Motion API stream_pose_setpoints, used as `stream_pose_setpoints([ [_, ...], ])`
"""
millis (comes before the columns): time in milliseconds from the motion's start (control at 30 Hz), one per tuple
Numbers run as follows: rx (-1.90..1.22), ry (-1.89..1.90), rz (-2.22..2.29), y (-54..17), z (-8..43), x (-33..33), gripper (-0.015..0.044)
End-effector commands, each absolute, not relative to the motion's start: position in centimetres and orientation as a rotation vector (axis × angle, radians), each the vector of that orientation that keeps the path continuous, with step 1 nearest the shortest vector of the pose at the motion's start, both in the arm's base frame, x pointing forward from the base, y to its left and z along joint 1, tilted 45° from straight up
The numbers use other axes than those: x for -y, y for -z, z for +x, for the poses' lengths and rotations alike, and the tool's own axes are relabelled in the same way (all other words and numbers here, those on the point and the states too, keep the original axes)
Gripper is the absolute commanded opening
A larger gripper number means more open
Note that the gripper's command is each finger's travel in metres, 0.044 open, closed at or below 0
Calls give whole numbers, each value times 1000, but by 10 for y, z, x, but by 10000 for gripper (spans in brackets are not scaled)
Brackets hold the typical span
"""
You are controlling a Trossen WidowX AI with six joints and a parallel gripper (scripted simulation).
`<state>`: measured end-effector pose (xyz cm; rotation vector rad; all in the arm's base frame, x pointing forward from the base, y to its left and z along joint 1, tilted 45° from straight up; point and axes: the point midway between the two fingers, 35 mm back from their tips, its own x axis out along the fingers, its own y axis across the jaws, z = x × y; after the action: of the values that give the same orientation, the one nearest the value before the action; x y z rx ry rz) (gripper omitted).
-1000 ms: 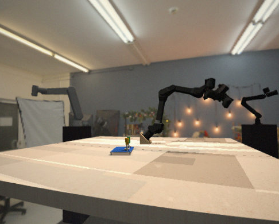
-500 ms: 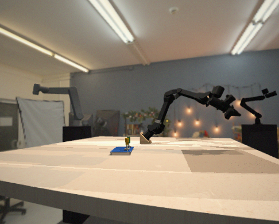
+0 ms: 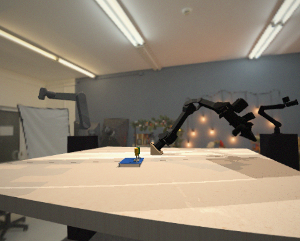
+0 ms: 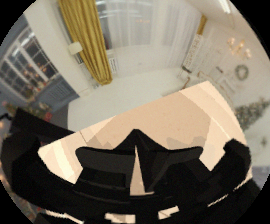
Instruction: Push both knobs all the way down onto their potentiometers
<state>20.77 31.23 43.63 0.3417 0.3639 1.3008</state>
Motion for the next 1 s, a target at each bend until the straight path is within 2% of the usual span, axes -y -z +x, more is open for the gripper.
stream_pose_setpoints([
  [0, -417, -1220, 287, -411, 240, -306, 0],
  [400, -600, -943, 182, -327, 337, -240, 0],
  [733, -762, -803, 128, -265, 381, -184, 0],
  [967, -975, -708, 98, -195, 404, -110, 0],
])
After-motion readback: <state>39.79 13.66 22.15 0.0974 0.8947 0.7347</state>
